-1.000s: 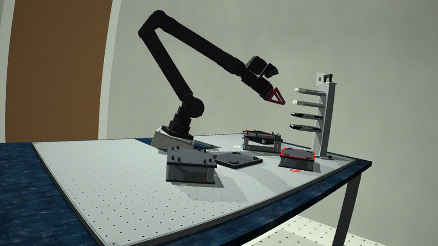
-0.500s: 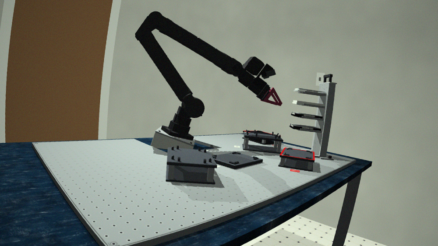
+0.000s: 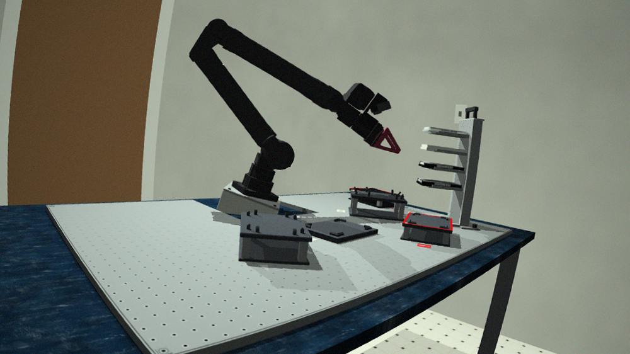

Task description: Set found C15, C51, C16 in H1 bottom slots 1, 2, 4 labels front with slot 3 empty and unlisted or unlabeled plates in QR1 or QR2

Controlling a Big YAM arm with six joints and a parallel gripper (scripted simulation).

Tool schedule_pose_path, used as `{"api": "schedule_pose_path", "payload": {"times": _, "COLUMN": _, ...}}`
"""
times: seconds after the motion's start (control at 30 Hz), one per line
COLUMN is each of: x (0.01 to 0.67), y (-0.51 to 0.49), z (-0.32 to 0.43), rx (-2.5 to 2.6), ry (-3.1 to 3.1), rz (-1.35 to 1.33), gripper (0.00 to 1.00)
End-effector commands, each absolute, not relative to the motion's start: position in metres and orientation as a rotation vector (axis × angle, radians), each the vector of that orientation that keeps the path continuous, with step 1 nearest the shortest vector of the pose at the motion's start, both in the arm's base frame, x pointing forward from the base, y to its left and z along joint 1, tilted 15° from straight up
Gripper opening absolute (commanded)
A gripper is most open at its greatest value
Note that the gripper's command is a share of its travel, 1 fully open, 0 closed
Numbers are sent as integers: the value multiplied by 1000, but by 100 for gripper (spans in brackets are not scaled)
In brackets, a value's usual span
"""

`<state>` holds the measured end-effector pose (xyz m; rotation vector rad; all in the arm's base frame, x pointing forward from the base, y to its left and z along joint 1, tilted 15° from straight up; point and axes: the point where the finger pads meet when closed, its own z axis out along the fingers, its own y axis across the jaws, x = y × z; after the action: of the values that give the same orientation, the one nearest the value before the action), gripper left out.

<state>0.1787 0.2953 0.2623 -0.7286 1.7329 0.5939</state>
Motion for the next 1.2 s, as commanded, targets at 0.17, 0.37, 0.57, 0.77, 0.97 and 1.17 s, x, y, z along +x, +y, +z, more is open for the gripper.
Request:
{"api": "schedule_pose_path", "payload": {"times": 0.17, "x": 185, "y": 300, "z": 259, "rx": -702, "ry": 1720, "rz": 605, "gripper": 100}}
{"api": "schedule_pose_path", "payload": {"times": 0.37, "x": 187, "y": 308, "z": 283, "rx": -677, "ry": 1682, "rz": 636, "gripper": 100}}
{"api": "schedule_pose_path", "payload": {"times": 0.57, "x": 187, "y": 303, "z": 242, "rx": -707, "ry": 1718, "rz": 602, "gripper": 100}}
{"api": "schedule_pose_path", "payload": {"times": 0.77, "x": 188, "y": 304, "z": 232, "rx": -709, "ry": 1717, "rz": 600, "gripper": 100}}
{"api": "schedule_pose_path", "payload": {"times": 0.97, "x": 196, "y": 318, "z": 267, "rx": -679, "ry": 1670, "rz": 630, "gripper": 100}}
{"api": "schedule_pose_path", "payload": {"times": 1.17, "x": 203, "y": 325, "z": 268, "rx": -680, "ry": 1670, "rz": 629, "gripper": 100}}
